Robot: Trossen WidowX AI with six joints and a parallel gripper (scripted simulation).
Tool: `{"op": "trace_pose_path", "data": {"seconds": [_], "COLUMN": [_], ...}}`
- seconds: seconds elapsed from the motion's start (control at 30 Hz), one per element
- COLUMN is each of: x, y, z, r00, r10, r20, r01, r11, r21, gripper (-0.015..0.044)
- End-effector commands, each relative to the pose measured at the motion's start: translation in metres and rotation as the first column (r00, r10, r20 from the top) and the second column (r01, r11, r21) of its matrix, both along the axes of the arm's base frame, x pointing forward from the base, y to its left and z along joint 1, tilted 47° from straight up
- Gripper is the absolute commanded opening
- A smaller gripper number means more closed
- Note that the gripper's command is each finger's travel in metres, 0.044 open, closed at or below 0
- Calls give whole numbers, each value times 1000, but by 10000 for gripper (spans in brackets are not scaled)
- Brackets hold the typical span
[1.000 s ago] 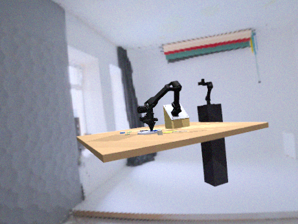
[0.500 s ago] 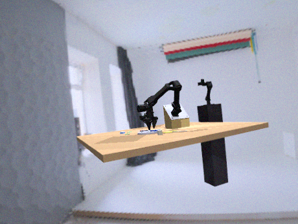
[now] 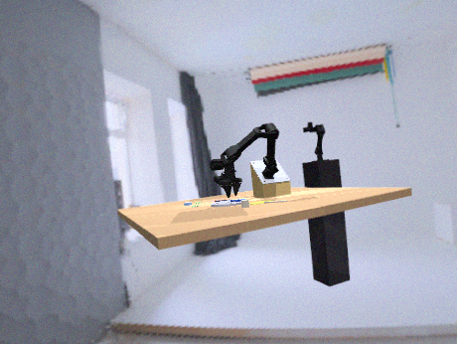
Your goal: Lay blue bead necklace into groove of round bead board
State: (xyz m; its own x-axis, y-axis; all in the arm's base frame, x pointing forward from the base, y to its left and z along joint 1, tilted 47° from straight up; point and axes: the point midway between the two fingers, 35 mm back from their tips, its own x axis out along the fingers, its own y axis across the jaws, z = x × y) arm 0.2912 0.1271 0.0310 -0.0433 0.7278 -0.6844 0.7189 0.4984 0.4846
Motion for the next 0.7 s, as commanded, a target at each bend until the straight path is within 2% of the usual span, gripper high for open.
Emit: {"op": "trace_pose_path", "data": {"seconds": [0.0, 0.3, 0.37, 0.47, 0.57, 0.67], "x": [0, 0, 0, 1, 1, 2], "y": [0, 0, -1, -6, -12, -17], "z": [1, 1, 1, -1, -3, -4], "r00": [1000, 1000, 998, 955, 846, 681], "r10": [3, 3, 40, 201, 359, 490], "r20": [2, 2, 42, 218, 393, 544], "r01": [-3, -3, -41, -205, -370, -512], "r11": [1000, 1000, 999, 979, 928, 850], "r21": [4, 4, 6, -6, -51, -125], "gripper": [440, 440, 387, 309, 230, 151]}}
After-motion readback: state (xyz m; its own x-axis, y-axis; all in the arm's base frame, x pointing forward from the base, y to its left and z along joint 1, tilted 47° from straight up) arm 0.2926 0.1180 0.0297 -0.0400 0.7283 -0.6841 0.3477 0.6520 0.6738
